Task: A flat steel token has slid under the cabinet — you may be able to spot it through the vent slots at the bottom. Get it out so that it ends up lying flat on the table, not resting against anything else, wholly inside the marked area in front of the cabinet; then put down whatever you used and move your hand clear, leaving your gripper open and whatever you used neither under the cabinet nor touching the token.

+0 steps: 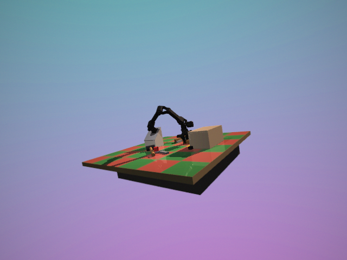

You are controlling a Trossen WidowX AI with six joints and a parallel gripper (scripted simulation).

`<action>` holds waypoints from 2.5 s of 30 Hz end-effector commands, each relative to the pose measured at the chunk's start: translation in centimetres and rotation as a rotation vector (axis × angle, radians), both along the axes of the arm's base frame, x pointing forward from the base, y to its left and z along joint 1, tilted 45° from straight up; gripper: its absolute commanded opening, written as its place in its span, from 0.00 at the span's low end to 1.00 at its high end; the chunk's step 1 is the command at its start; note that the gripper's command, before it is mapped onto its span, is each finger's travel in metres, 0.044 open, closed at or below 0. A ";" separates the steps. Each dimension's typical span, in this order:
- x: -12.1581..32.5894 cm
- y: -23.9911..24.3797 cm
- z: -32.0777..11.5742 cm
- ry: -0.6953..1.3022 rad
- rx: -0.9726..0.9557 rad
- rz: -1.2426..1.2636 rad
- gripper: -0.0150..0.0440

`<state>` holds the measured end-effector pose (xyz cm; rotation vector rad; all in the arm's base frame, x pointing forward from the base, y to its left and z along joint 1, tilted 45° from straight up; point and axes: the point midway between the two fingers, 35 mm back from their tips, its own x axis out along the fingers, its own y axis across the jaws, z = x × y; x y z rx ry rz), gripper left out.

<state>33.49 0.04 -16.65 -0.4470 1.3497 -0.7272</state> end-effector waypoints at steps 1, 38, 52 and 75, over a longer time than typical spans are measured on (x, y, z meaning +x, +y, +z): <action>-1.0 0.0 -0.2 0.007 -0.001 -0.001 0.25; -6.4 1.0 -1.6 0.010 0.001 -0.001 0.25; -8.9 1.5 -2.2 0.011 0.001 -0.001 0.25; -9.8 2.0 -2.5 -0.034 0.008 -0.044 0.25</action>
